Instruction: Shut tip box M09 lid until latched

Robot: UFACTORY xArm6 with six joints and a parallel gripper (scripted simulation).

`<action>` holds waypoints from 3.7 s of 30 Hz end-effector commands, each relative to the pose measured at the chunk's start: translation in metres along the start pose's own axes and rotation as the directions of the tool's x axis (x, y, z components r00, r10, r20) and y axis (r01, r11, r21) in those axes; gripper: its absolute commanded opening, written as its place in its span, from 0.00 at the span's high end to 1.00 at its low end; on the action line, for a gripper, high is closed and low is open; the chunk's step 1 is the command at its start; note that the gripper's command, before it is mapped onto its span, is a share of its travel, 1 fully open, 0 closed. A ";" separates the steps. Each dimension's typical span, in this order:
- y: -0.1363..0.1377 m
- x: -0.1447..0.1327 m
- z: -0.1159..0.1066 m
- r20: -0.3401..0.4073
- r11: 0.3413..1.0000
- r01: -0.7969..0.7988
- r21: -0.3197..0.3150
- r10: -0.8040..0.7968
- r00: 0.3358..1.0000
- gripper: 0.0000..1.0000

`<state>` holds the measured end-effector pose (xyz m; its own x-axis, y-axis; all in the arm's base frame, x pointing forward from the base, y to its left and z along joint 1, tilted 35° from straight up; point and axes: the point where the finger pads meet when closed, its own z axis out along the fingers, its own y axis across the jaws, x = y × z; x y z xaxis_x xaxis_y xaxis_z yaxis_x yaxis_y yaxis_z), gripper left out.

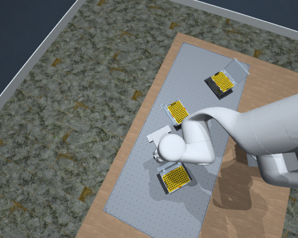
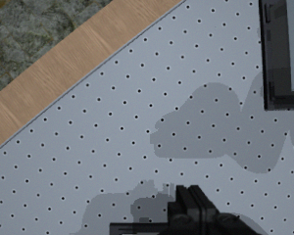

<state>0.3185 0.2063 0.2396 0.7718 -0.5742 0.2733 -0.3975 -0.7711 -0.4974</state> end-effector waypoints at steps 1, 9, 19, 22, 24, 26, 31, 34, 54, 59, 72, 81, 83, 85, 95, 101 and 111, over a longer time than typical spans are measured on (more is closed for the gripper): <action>-0.001 0.001 -0.001 -0.001 1.000 0.000 0.003 0.000 1.000 1.00; -0.001 -0.010 -0.002 -0.001 1.000 0.000 0.003 0.000 1.000 1.00; -0.001 -0.021 -0.004 -0.001 1.000 0.000 0.003 0.000 1.000 1.00; -0.001 -0.025 -0.004 -0.001 1.000 0.000 0.003 0.000 1.000 1.00; -0.001 -0.027 -0.005 -0.001 1.000 0.000 0.003 0.000 1.000 1.00; -0.001 -0.030 -0.005 -0.001 1.000 0.000 0.003 0.000 1.000 1.00; -0.001 -0.036 -0.006 -0.001 1.000 0.000 0.003 0.000 1.000 1.00; -0.001 -0.038 -0.006 -0.001 1.000 0.000 0.003 0.000 1.000 1.00; -0.001 -0.062 -0.009 -0.001 1.000 0.000 0.003 0.000 1.000 1.00; -0.001 -0.068 -0.010 0.000 1.000 0.000 0.003 0.000 1.000 1.00; -0.001 -0.083 -0.012 0.000 1.000 0.000 0.003 0.000 1.000 1.00; -0.001 -0.095 -0.014 0.000 1.000 0.000 0.003 0.000 1.000 1.00; -0.001 -0.095 -0.014 0.000 1.000 0.000 0.003 0.000 1.000 1.00; -0.001 -0.095 -0.014 0.000 1.000 0.000 0.003 0.000 1.000 1.00; -0.001 -0.095 -0.014 0.000 1.000 0.000 0.003 0.000 1.000 1.00; -0.001 -0.095 -0.014 0.000 1.000 -0.001 0.003 0.001 1.000 1.00; -0.001 -0.095 -0.034 0.000 1.000 -0.001 0.003 0.001 1.000 1.00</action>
<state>0.2313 0.2533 0.2370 0.7718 -0.5742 0.2730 -0.3975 -0.7709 -0.4977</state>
